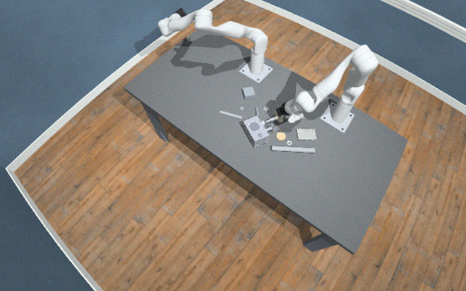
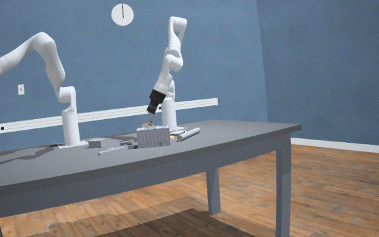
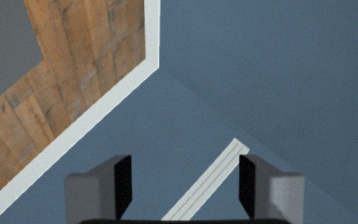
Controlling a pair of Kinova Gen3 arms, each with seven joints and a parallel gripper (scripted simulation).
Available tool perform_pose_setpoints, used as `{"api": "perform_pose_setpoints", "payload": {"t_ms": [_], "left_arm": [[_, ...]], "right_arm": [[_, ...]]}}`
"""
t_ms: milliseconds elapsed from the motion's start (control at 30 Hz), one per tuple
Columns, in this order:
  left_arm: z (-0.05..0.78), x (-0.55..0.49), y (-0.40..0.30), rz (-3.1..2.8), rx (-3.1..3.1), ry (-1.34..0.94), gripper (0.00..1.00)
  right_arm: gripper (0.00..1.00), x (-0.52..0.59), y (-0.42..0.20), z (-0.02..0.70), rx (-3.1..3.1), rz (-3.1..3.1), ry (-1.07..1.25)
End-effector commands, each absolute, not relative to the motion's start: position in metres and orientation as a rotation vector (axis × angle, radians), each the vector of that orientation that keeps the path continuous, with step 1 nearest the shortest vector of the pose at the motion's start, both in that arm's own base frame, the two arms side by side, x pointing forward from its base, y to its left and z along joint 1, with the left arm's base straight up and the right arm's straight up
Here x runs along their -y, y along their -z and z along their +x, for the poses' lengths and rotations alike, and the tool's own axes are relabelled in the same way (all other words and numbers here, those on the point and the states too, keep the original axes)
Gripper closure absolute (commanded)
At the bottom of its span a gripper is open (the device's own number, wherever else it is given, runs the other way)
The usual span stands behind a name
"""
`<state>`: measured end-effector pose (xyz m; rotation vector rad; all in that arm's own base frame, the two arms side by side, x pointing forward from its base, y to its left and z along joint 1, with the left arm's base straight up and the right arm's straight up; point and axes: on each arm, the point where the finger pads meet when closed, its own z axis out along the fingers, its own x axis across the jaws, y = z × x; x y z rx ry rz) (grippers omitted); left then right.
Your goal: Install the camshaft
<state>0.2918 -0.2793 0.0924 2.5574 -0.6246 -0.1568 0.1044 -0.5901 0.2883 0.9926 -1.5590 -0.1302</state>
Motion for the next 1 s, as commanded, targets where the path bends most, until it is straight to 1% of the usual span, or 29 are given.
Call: {"api": "perform_pose_setpoints", "payload": {"t_ms": [0, 967], "left_arm": [[0.294, 0.284, -0.094, 2.553, 0.623, 0.146, 0.71], [0.306, 0.291, -0.094, 2.553, 0.620, 0.142, 0.71]], "right_arm": [[0.00, 0.590, -0.290, 0.104, 1.560, 0.991, 0.128], [0.00, 0.590, -0.290, 0.104, 1.560, 0.991, 0.128]]}}
